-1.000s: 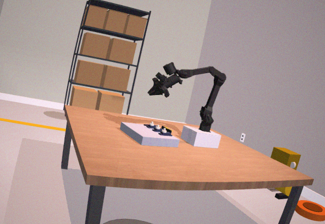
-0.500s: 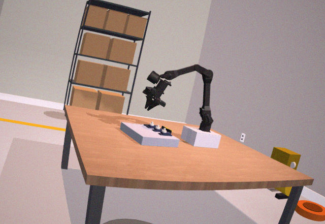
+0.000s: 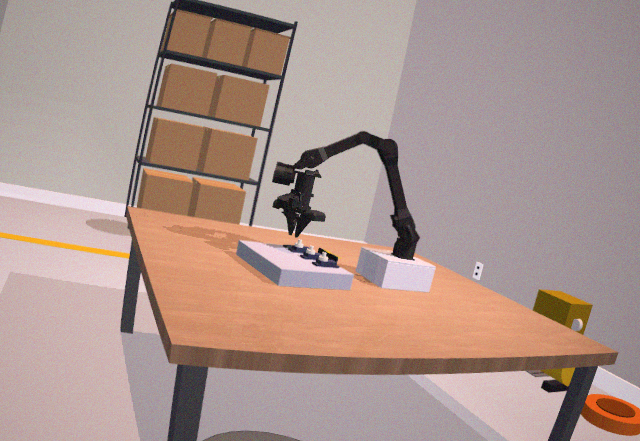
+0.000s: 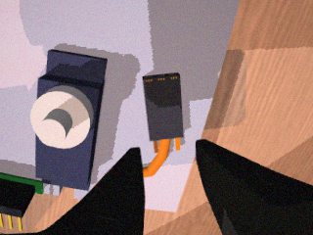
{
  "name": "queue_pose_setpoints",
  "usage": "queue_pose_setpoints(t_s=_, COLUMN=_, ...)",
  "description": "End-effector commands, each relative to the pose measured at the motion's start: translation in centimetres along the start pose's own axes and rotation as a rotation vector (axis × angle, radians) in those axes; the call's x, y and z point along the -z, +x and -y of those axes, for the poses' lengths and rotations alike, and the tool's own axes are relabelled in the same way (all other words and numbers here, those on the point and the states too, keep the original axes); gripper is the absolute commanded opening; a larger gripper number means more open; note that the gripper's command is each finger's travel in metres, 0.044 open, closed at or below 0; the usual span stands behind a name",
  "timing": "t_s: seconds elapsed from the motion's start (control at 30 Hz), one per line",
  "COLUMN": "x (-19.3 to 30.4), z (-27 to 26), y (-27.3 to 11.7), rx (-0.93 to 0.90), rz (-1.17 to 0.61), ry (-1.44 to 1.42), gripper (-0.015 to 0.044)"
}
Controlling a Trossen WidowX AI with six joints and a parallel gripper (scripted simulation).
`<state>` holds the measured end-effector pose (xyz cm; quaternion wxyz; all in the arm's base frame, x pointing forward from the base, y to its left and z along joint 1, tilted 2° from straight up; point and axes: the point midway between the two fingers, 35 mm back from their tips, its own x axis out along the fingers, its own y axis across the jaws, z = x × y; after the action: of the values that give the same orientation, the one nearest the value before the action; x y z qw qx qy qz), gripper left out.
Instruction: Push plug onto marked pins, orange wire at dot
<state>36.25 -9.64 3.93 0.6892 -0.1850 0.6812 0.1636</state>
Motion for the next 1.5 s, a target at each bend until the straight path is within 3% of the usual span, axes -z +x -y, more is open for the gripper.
queue_pose_setpoints(t_s=0.0, x=-0.1, z=0.2, y=1.1, rx=0.003, rz=-0.004, ry=-0.006, gripper=0.0115)
queue_pose_setpoints(t_s=0.63, x=0.0, z=0.2, y=3.6, rx=0.003, rz=-0.004, ry=-0.006, gripper=0.0115)
queue_pose_setpoints(t_s=0.7, x=0.0, z=0.2, y=3.6, rx=0.003, rz=-0.004, ry=-0.006, gripper=0.0062)
queue_pose_setpoints(t_s=0.9, x=0.0, z=0.2, y=3.6, rx=0.003, rz=-0.004, ry=-0.006, gripper=0.0022)
queue_pose_setpoints(t_s=0.93, x=0.0, z=0.2, y=3.5, rx=0.003, rz=-0.004, ry=-0.006, gripper=0.0000)
queue_pose_setpoints(t_s=1.27, x=-0.1, z=0.2, y=-2.1, rx=0.003, rz=-0.004, ry=-0.006, gripper=0.0000)
queue_pose_setpoints(t_s=1.47, x=0.2, z=-0.5, y=-2.5, rx=0.003, rz=-0.004, ry=0.005, gripper=0.0000)
